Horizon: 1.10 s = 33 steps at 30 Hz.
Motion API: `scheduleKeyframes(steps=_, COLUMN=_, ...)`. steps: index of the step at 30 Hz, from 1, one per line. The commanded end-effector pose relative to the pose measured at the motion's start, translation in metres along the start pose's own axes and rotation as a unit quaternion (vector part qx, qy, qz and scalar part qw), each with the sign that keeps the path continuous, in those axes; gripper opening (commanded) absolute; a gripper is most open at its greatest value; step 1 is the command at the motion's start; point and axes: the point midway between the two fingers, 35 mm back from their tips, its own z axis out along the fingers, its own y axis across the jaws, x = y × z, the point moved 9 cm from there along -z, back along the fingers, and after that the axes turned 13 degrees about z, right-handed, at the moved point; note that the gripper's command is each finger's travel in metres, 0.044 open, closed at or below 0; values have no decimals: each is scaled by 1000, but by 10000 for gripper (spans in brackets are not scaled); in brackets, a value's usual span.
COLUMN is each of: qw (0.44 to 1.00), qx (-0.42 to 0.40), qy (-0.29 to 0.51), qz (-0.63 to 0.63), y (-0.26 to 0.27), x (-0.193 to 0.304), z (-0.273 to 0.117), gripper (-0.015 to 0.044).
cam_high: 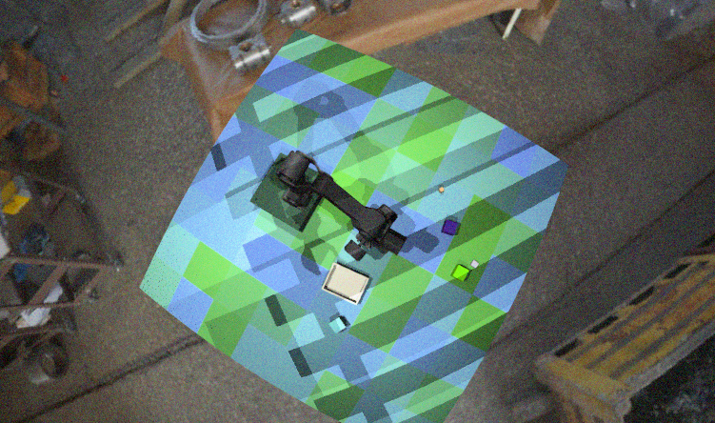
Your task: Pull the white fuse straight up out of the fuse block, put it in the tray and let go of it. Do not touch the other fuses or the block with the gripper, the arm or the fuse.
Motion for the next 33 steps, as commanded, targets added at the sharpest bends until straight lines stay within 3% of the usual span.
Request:
scheduleKeyframes(steps=1, qw=1000, qx=3, qy=2, qz=-1, y=-1, x=0, z=5, gripper=62)
scheduleKeyframes(steps=33, qw=1000, qx=3, qy=2, qz=-1, y=-1, x=0, z=22, gripper=62)
